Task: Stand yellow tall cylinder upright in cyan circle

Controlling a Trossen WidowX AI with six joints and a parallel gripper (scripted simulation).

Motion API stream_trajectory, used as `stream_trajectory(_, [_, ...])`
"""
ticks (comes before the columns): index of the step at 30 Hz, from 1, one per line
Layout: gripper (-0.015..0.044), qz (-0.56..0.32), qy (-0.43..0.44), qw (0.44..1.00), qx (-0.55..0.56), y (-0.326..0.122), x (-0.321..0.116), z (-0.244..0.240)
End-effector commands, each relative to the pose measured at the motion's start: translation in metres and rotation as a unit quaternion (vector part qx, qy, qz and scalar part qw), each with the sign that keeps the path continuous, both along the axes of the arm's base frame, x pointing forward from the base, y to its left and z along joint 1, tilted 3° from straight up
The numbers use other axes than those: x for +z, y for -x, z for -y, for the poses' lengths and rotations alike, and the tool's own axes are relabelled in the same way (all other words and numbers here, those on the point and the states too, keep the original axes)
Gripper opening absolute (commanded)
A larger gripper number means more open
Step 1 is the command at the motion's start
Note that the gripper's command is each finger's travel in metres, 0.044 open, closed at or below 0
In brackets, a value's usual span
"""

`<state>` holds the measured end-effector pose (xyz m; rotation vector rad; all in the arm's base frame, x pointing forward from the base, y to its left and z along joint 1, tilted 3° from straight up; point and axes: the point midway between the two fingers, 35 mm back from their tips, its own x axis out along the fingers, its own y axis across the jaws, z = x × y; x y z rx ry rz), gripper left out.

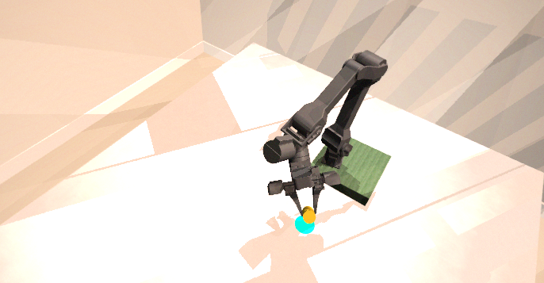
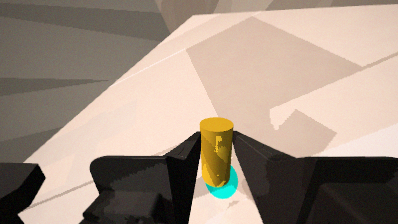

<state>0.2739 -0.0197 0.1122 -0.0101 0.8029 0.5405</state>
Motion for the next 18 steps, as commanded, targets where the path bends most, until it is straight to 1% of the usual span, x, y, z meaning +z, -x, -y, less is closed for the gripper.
stream_trajectory(1, [0.0105, 0.018, -0.007, 1.000, 0.001, 0.0013, 0.0007, 0.0004])
stream_trajectory(18, [0.0105, 0.074, -0.030, 0.997, -0.001, 0.0048, 0.0033, 0.0039])
